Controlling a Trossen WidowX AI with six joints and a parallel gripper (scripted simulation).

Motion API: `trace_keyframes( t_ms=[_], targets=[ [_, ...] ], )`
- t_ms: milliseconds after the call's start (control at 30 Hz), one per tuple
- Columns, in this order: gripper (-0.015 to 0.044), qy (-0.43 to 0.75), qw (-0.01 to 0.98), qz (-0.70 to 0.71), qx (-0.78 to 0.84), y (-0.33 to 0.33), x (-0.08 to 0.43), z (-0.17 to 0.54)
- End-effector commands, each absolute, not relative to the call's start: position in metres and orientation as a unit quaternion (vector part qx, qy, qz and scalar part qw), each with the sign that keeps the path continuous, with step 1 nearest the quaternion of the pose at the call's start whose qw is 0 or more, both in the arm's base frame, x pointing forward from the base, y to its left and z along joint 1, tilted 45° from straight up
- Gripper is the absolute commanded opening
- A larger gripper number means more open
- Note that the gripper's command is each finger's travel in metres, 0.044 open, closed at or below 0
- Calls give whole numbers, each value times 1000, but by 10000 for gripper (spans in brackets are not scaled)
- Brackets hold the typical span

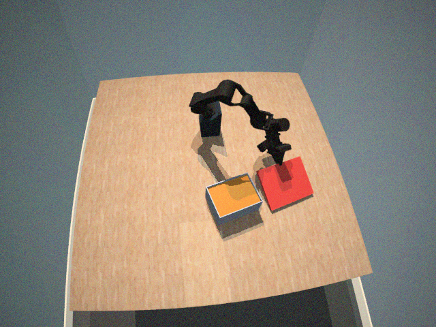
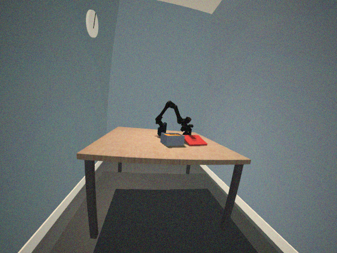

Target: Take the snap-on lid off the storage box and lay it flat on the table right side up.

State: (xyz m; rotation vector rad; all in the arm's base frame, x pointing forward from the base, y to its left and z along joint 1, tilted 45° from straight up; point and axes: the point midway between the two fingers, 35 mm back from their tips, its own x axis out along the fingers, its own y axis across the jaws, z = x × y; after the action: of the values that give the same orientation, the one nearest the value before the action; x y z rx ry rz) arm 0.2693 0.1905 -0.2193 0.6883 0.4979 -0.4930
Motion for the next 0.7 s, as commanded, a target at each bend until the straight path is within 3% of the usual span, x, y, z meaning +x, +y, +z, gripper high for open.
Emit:
trace_keyframes(
  t_ms=[0, 333, 400, 600, 667],
  targets=[
    [0, 243, 882, -242, 324, 182, 268, -225],
    [263, 243, 882, -242, 324, 191, 270, -219],
    [275, 243, 882, -242, 324, 191, 270, -219],
    [432, 244, 881, -242, 324, 187, 259, -218],
    [440, 244, 881, -242, 324, 186, 255, -217]
  ],
)
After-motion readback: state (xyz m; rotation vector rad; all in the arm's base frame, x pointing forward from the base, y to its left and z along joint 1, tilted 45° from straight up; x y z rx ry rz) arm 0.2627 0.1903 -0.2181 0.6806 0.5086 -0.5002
